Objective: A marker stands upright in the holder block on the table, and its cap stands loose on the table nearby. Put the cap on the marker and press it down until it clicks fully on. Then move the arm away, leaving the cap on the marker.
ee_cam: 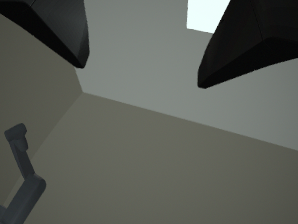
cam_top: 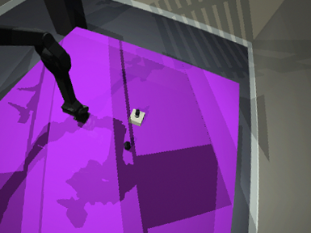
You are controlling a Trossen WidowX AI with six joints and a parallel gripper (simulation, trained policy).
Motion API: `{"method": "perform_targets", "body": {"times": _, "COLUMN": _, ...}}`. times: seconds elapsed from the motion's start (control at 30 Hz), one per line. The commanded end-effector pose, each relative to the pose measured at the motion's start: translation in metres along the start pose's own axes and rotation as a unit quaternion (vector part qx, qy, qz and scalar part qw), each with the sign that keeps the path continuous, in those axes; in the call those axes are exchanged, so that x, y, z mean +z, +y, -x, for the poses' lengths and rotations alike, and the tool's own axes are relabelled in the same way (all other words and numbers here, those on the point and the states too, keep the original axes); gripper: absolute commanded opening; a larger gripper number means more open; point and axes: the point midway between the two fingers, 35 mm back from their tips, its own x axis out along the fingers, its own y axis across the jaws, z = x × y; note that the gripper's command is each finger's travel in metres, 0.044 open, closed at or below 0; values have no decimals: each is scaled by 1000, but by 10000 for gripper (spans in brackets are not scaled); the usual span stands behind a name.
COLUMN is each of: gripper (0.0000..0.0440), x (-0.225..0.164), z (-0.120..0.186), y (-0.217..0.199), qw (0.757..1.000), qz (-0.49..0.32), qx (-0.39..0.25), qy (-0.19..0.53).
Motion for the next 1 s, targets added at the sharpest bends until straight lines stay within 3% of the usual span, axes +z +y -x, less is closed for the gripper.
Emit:
{"method": "perform_targets", "body": {"times": 0.0, "gripper": 287, "x": -1, "z": 6, "y": -6, "qw": 1000, "qz": 0, "qx": -19, "qy": 4}}
{"method": "perform_targets", "body": {"times": 0.97, "gripper": 290, "x": -5, "z": 64, "y": -64, "qw": 983, "qz": 4, "qx": -181, "qy": 23}}
